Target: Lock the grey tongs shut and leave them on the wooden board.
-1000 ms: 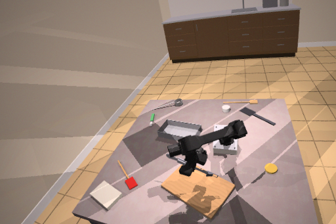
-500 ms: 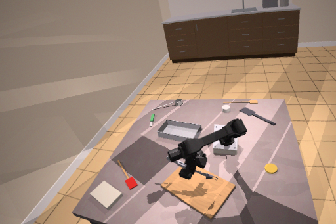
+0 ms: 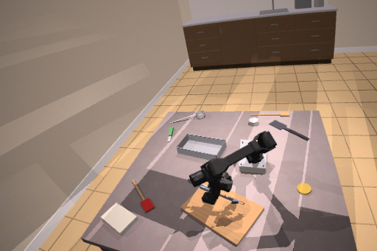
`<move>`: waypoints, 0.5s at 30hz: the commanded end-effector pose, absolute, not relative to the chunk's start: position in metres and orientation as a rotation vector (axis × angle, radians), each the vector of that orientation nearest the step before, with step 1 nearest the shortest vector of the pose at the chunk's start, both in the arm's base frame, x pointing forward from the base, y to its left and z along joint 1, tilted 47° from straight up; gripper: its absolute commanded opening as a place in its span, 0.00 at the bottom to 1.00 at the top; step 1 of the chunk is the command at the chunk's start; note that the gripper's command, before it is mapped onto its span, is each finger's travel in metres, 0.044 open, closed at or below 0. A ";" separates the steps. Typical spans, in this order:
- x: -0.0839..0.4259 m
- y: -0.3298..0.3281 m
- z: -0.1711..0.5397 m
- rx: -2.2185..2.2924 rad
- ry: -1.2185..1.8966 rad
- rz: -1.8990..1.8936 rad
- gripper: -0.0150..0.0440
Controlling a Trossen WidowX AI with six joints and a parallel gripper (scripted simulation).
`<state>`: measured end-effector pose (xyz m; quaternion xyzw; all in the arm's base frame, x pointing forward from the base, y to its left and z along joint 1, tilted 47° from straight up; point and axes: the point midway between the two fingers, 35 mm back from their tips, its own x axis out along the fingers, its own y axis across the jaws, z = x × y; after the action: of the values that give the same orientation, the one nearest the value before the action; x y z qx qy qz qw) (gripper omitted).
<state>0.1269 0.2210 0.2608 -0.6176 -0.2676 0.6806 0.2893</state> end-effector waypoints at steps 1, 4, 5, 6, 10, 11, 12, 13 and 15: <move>0.126 0.225 0.256 -1.651 -0.708 1.811 0.00; 0.126 0.229 0.253 -1.650 -0.708 1.810 0.00; 0.125 0.230 0.252 -1.649 -0.709 1.809 0.00; 0.125 0.231 0.251 -1.649 -0.709 1.809 0.00; 0.124 0.236 0.247 -1.647 -0.710 1.807 0.00; 0.123 0.237 0.246 -1.646 -0.711 1.806 0.00; 0.123 0.239 0.245 -1.645 -0.711 1.806 0.00; 0.122 0.240 0.244 -1.645 -0.711 1.805 0.00; 0.122 0.242 0.242 -1.643 -0.712 1.804 0.00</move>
<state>0.1225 0.2392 0.2452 -0.6162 -0.2696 0.6797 0.2926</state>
